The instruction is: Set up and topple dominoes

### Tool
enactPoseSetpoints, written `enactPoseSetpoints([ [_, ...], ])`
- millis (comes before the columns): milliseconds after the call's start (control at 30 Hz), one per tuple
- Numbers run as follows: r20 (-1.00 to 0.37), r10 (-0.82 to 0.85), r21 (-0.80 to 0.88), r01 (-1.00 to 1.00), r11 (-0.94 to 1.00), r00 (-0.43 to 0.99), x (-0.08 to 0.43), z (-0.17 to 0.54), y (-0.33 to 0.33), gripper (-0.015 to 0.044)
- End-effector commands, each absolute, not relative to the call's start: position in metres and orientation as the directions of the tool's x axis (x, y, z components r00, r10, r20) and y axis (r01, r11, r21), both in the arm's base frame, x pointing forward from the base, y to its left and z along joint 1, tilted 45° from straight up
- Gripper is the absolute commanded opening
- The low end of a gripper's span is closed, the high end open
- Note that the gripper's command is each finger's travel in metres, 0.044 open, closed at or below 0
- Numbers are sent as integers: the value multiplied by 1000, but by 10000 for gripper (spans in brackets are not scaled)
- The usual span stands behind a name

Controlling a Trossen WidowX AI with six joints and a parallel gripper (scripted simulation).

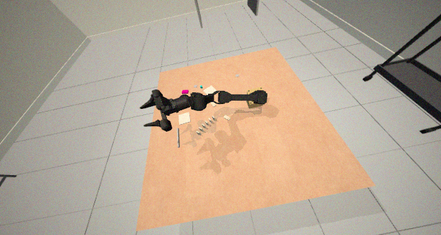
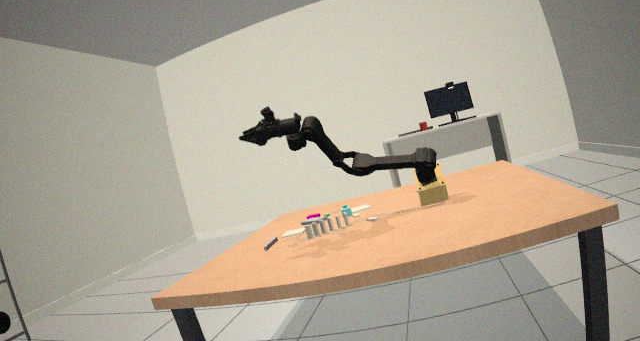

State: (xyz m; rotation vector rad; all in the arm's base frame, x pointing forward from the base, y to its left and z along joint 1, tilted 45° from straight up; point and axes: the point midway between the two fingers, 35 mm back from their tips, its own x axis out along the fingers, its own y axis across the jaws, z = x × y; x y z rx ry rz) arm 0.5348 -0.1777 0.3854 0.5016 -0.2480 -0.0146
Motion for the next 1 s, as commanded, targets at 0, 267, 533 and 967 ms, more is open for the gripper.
enactPoseSetpoints([
  [0, 234, -76, 478, -46, 877, 969, 534, 386, -178, 426],
  [267, 408, -188, 482, -35, 876, 893, 476, 454, -221, 440],
  [533, 565, -255, 497, -77, 864, 785, 406, 517, -241, 440],
  [967, 821, -302, 430, -176, 885, 485, 255, 615, -250, 440],
])
